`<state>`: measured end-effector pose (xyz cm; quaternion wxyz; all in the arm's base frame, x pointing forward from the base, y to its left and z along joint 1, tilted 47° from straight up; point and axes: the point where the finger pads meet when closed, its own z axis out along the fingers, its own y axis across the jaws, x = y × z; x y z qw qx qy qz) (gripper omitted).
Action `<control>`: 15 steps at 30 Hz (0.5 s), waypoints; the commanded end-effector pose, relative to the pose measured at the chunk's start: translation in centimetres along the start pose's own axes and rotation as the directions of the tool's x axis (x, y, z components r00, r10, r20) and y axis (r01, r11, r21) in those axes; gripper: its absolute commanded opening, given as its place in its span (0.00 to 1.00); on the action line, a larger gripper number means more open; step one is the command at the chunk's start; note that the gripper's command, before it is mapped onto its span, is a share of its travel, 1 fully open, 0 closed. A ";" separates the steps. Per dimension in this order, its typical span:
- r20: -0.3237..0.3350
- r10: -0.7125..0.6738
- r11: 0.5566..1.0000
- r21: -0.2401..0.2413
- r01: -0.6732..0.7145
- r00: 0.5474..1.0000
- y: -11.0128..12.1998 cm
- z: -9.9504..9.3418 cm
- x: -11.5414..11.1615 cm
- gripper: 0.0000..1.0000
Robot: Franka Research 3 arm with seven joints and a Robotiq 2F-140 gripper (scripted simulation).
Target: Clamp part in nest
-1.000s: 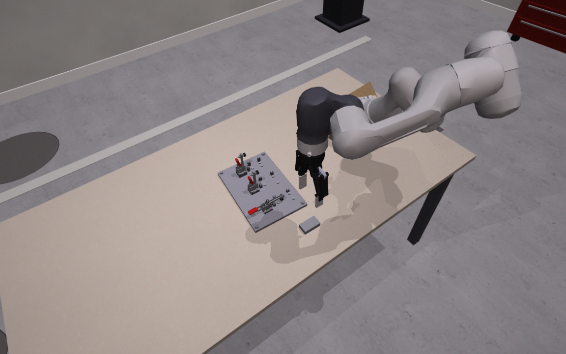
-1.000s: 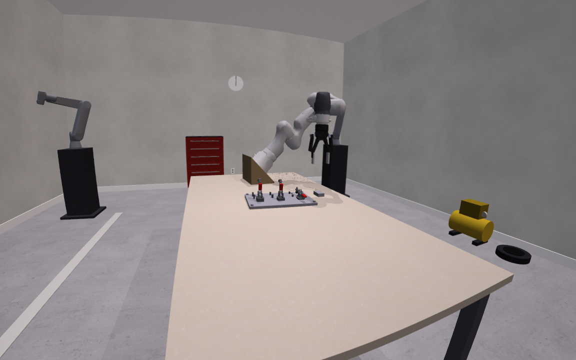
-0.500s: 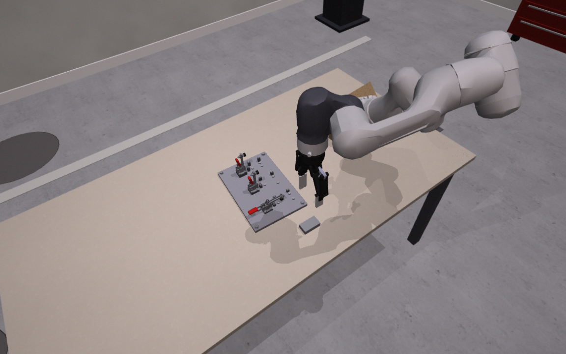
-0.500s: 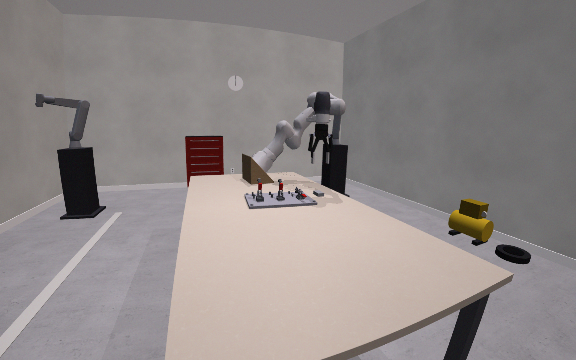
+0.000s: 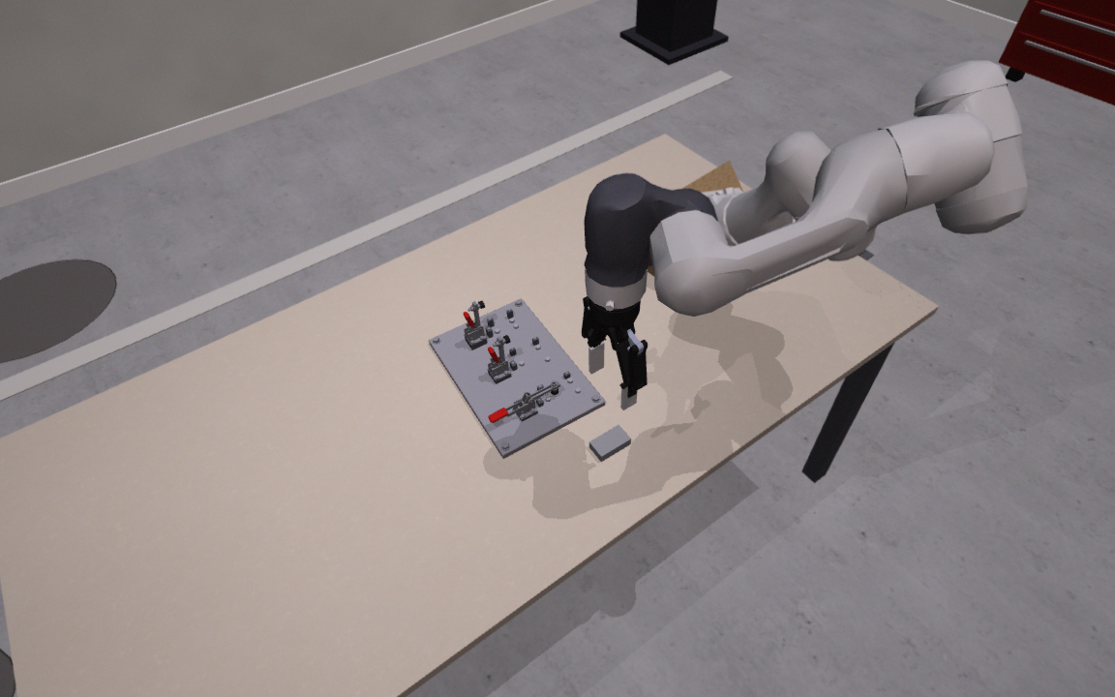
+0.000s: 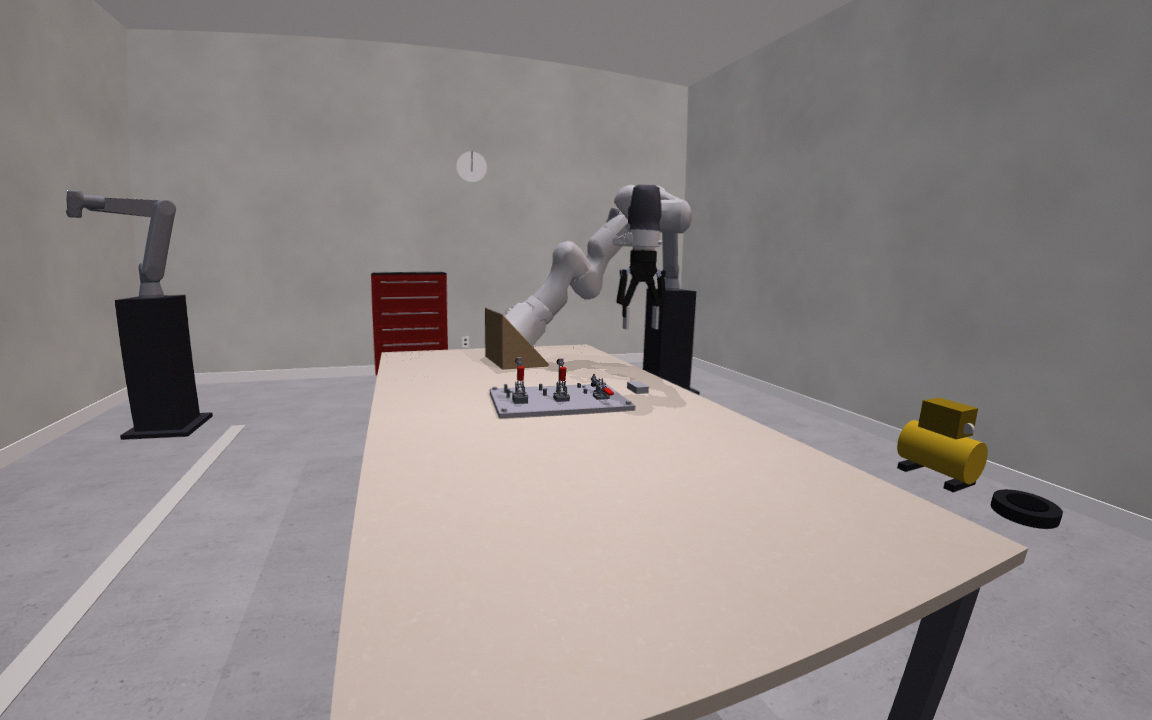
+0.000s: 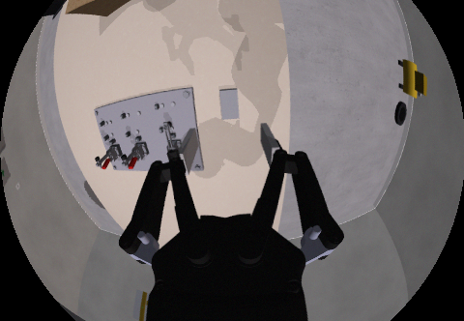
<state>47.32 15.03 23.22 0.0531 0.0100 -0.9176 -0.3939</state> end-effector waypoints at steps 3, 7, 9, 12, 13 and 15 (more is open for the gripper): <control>0.001 -0.007 1.000 0.001 0.007 1.000 0.1 1.1 -0.1 0.58; 0.001 -0.007 1.000 0.001 0.007 1.000 0.1 2.4 -0.1 0.58; 0.001 -0.007 1.000 0.001 0.007 1.000 0.1 2.7 -0.1 0.58; 0.001 -0.007 1.000 0.001 0.007 1.000 0.1 3.5 -0.1 0.58; 0.001 -0.007 1.000 0.001 0.007 1.000 0.1 3.9 -0.1 0.58; 0.001 -0.007 1.000 0.001 0.007 1.000 0.1 4.8 -0.1 0.58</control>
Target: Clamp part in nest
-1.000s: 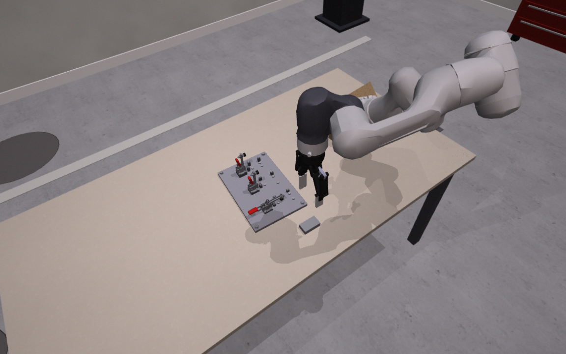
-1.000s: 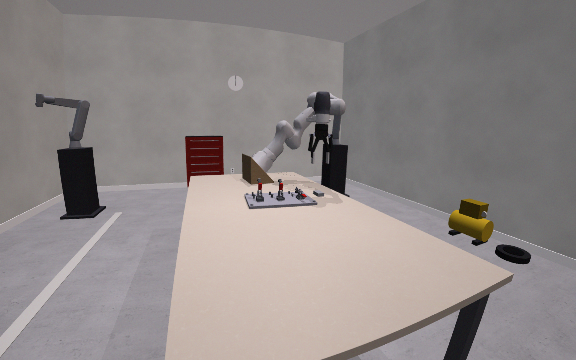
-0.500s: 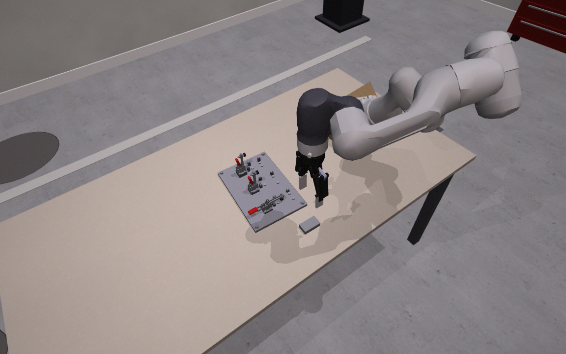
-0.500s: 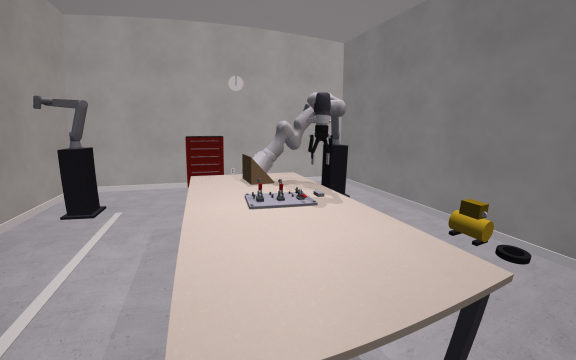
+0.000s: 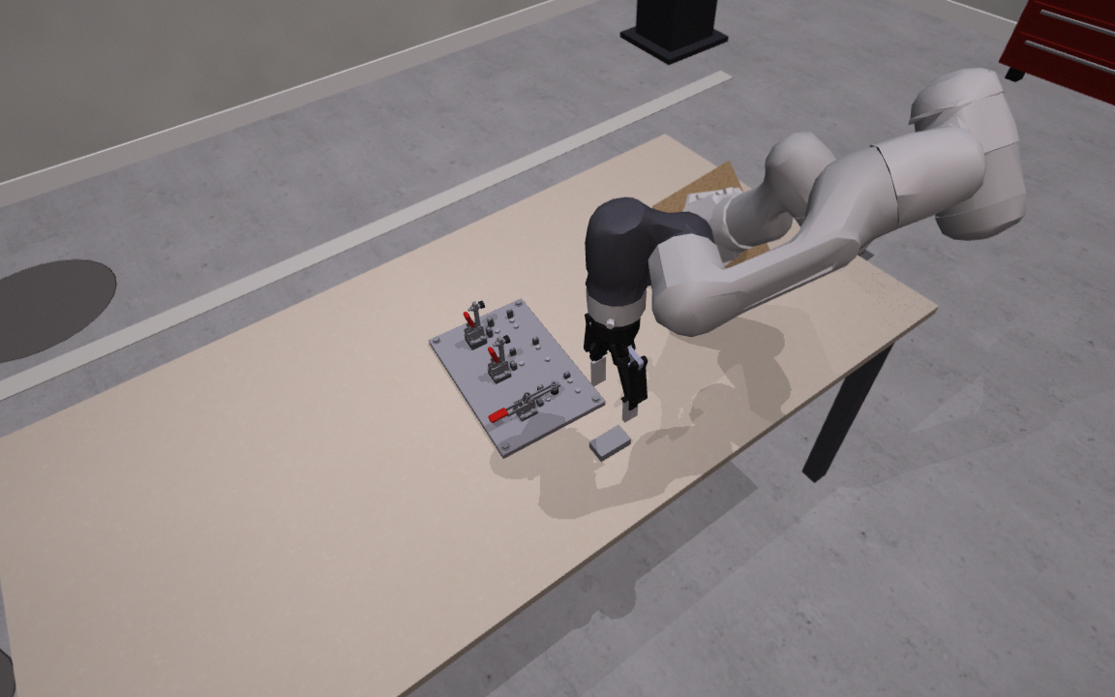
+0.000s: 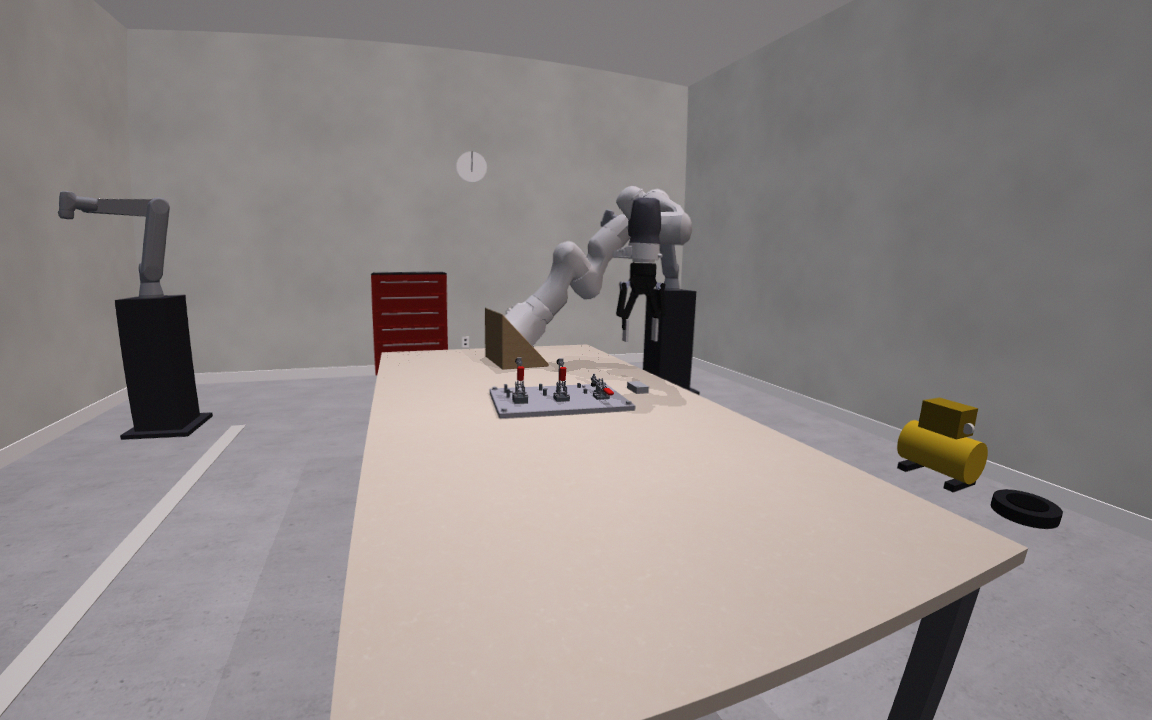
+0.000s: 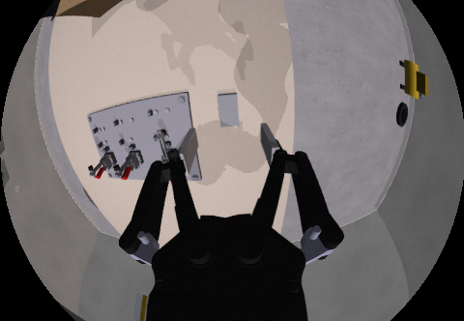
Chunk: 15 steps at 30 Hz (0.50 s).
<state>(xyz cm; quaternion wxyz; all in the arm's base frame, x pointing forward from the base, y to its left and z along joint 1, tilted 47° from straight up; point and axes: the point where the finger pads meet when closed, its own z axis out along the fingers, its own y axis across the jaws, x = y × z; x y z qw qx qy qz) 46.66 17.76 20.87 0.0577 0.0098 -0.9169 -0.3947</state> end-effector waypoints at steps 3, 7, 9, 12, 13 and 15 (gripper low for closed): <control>0.010 -0.011 1.000 0.003 0.011 1.000 -0.1 2.5 -0.4 0.58; 0.010 -0.011 1.000 0.003 0.011 1.000 -0.1 4.4 -0.4 0.58; 0.010 -0.011 1.000 0.003 0.011 1.000 -0.1 5.4 -0.4 0.58; 0.010 -0.011 1.000 0.003 0.011 1.000 -0.1 5.9 -0.4 0.58; 0.010 -0.011 1.000 0.003 0.011 1.000 -0.1 6.4 -0.4 0.58; 0.010 -0.011 1.000 0.003 0.011 1.000 -0.1 7.2 -0.4 0.58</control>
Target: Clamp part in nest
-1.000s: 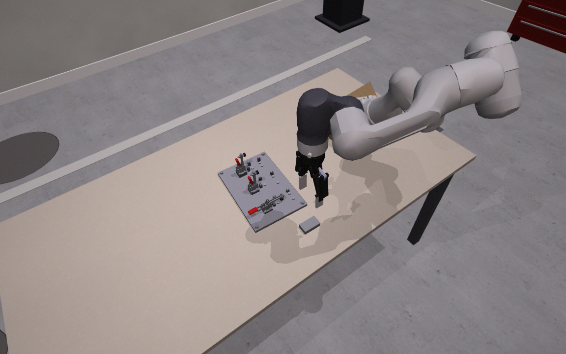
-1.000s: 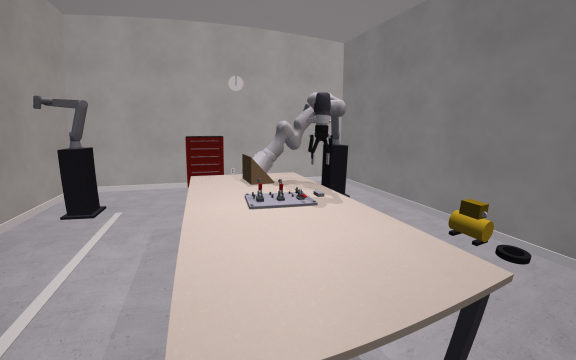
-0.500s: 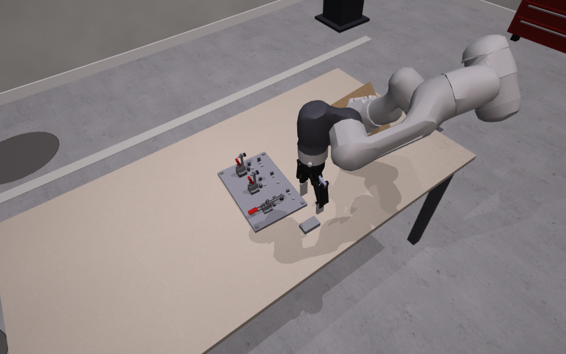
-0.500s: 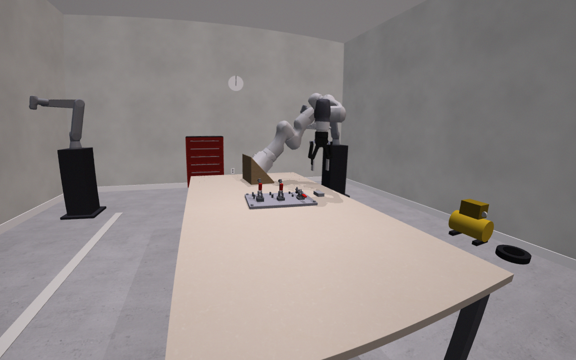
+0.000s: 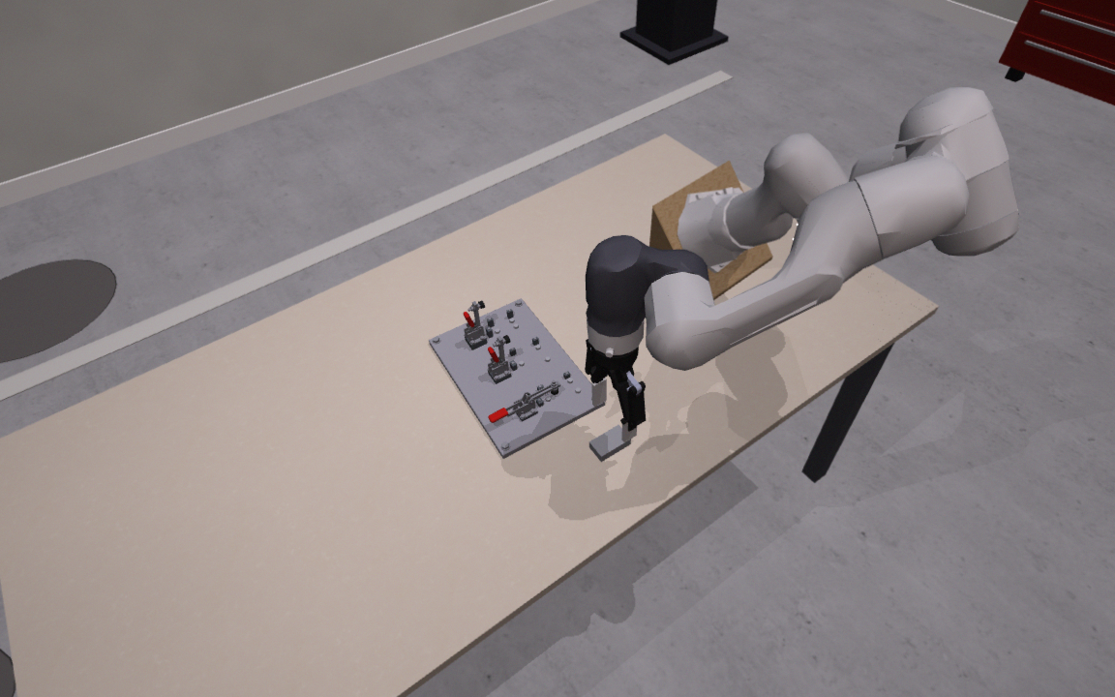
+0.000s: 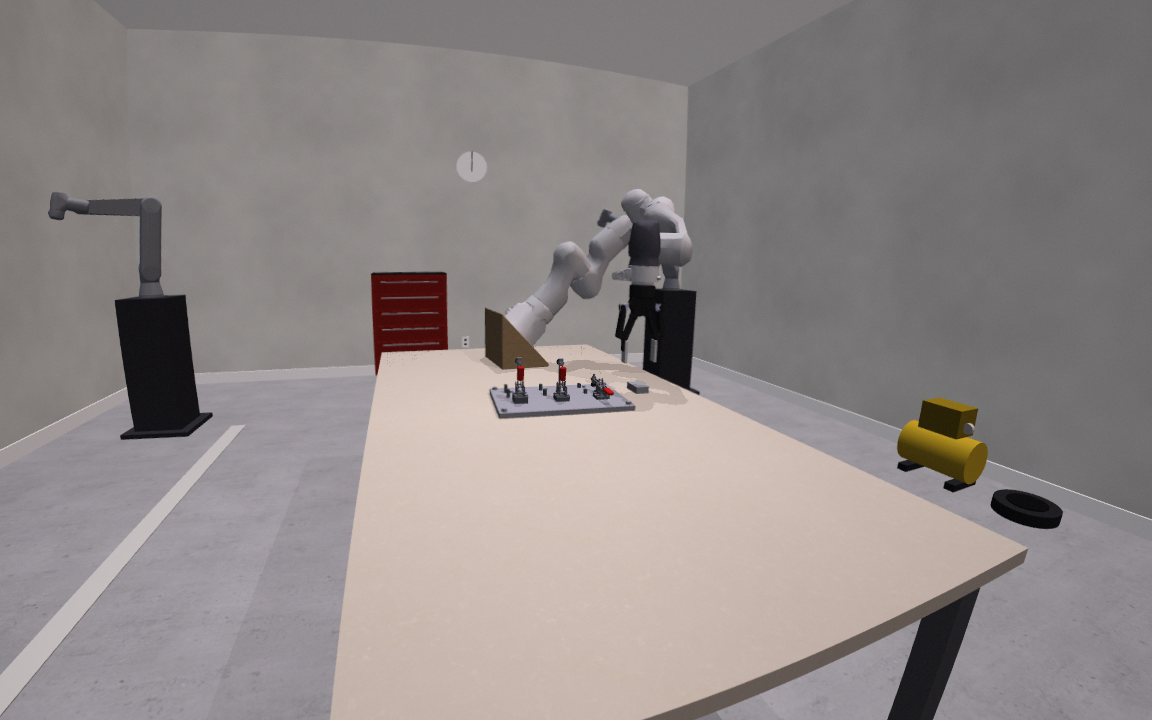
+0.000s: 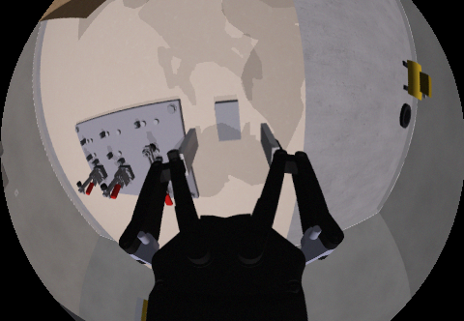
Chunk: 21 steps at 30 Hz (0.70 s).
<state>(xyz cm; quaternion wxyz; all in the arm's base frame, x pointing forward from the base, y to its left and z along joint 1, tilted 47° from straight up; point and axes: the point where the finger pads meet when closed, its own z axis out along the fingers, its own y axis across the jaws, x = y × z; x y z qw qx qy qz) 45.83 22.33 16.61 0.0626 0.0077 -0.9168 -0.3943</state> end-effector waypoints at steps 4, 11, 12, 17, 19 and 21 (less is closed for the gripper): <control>0.017 -0.019 1.000 0.003 0.019 1.000 -0.1 2.4 -0.6 0.58; 0.017 -0.019 1.000 0.003 0.019 1.000 -0.2 4.1 -0.6 0.58; 0.017 -0.019 1.000 0.003 0.019 1.000 -0.2 4.2 -0.6 0.58; 0.017 -0.019 1.000 0.003 0.019 1.000 -0.2 4.5 -0.6 0.58; 0.017 -0.019 1.000 0.003 0.019 1.000 -0.2 4.6 -0.6 0.58; 0.017 -0.019 1.000 0.003 0.019 1.000 -0.2 4.7 -0.6 0.58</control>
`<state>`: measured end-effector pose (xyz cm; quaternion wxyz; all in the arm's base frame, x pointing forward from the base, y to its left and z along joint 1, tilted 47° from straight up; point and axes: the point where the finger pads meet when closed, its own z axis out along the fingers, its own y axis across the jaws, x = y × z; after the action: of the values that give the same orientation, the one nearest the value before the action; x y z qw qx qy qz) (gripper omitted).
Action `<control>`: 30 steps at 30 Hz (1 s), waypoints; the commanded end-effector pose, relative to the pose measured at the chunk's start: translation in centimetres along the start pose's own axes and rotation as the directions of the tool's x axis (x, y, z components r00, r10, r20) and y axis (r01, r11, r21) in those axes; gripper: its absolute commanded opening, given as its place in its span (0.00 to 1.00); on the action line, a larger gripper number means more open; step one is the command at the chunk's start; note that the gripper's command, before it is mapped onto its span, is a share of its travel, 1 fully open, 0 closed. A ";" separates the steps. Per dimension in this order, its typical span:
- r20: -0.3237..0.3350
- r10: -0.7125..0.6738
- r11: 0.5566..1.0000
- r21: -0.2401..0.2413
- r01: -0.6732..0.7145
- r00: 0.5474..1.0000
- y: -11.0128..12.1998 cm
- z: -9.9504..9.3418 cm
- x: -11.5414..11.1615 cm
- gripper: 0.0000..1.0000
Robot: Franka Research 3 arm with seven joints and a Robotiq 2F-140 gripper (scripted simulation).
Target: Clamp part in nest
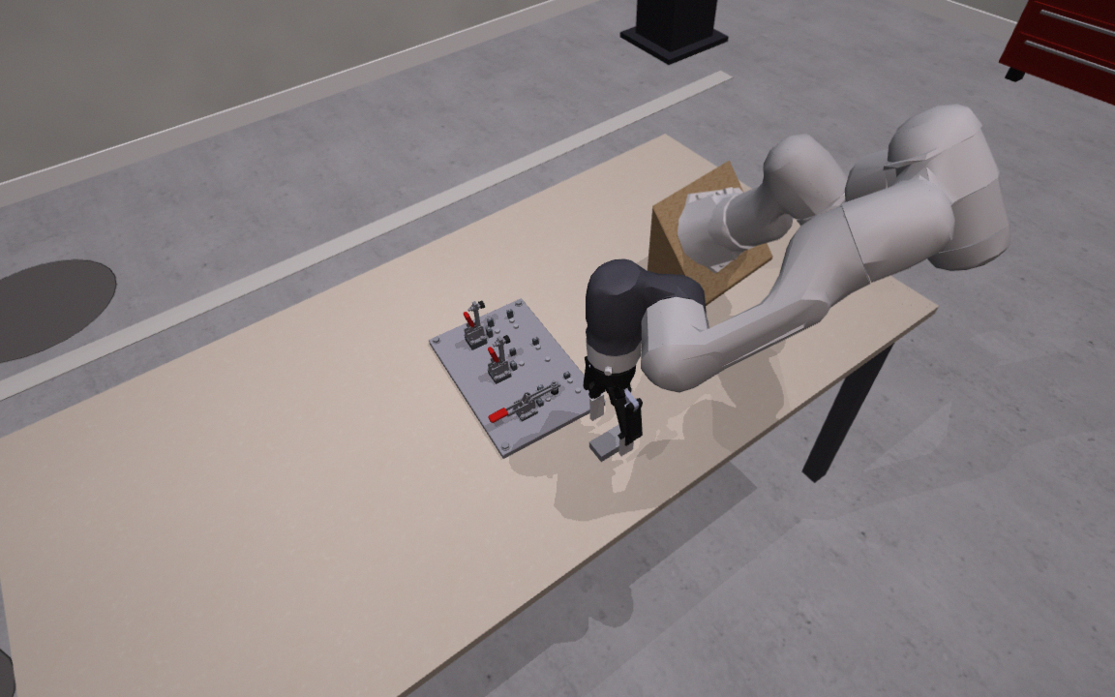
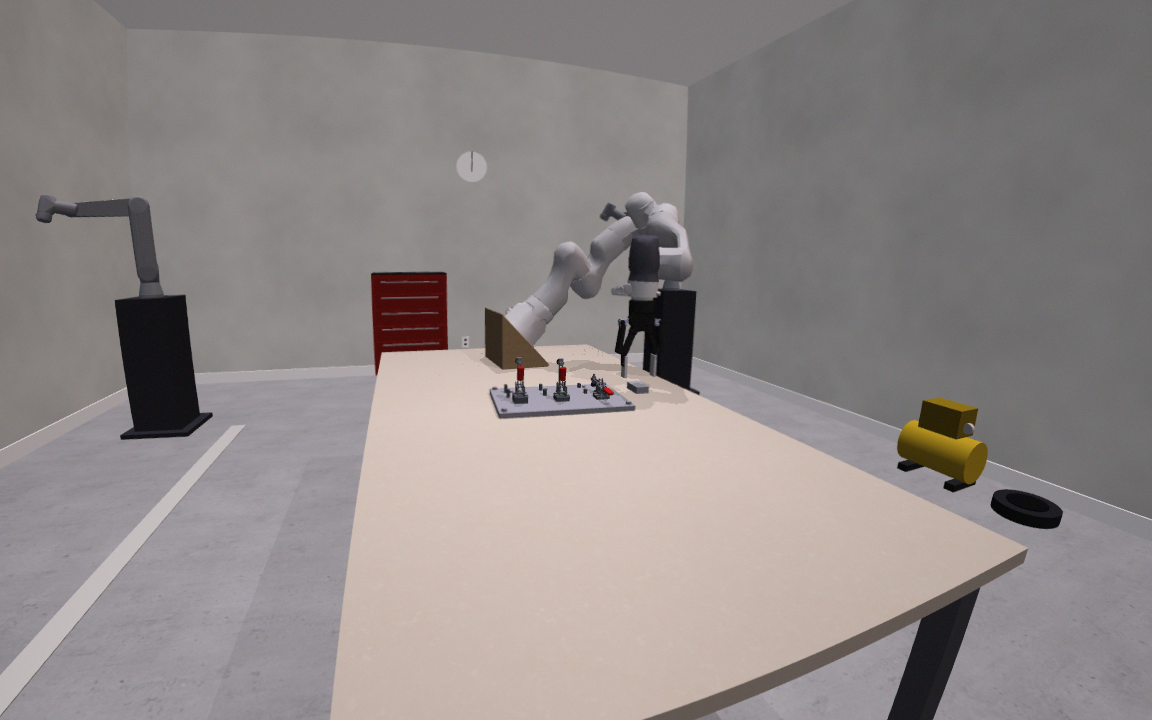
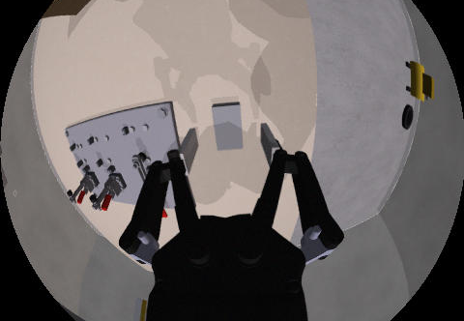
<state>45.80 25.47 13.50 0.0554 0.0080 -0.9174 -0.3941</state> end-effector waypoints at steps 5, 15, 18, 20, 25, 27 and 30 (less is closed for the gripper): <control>0.004 -0.013 1.000 0.002 0.013 1.000 -0.1 0.3 -0.1 0.58; 0.004 -0.013 1.000 0.002 0.013 1.000 -0.1 0.3 -0.1 0.58; 0.004 -0.013 1.000 0.002 0.013 1.000 -0.1 0.3 -0.1 0.58; 0.004 -0.013 1.000 0.002 0.013 1.000 -0.1 0.3 -0.1 0.58; 0.004 -0.013 1.000 0.002 0.013 1.000 -0.1 0.7 -0.1 0.58; 0.004 -0.013 1.000 0.002 0.013 1.000 -0.1 0.7 -0.1 0.58; 0.004 -0.013 1.000 0.002 0.013 1.000 -0.1 1.1 -0.1 0.58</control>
<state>45.86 25.90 13.04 0.0522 0.0103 -0.9175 -0.3942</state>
